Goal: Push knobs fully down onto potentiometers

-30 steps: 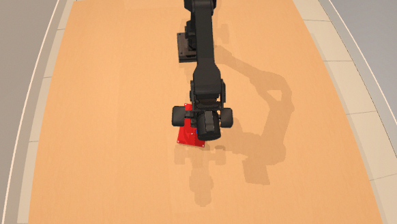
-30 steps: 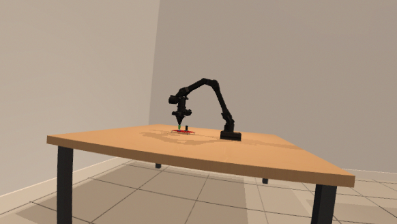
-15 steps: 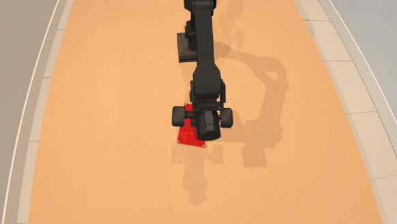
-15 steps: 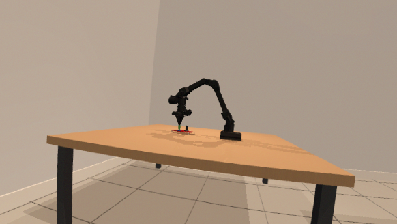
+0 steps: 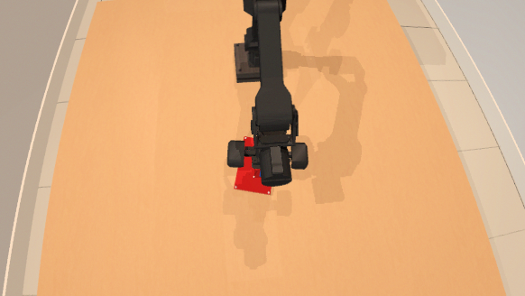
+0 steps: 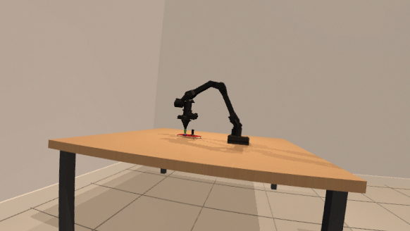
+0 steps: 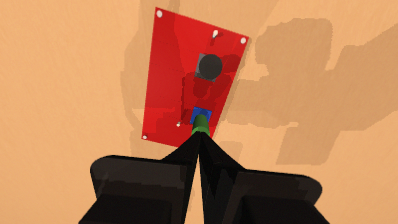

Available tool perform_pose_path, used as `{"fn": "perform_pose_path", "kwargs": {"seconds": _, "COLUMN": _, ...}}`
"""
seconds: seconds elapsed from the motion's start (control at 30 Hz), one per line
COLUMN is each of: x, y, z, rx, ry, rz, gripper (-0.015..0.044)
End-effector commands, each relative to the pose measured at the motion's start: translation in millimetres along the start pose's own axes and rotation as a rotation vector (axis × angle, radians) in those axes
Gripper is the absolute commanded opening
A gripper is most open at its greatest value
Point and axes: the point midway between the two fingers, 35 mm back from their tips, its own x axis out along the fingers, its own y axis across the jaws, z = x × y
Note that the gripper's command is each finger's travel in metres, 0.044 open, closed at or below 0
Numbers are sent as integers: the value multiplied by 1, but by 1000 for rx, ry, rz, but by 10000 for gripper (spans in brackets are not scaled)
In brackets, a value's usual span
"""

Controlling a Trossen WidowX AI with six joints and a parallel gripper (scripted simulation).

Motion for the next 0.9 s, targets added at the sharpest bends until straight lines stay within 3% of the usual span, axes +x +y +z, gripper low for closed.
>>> {"fn": "perform_pose_path", "kwargs": {"seconds": 0.0, "x": 19, "y": 0, "z": -1, "rx": -2, "ry": -21, "rz": -1, "gripper": 0}}
{"fn": "perform_pose_path", "kwargs": {"seconds": 0.87, "x": -19, "y": 0, "z": -2, "rx": -2, "ry": -21, "rz": -1, "gripper": 0}}
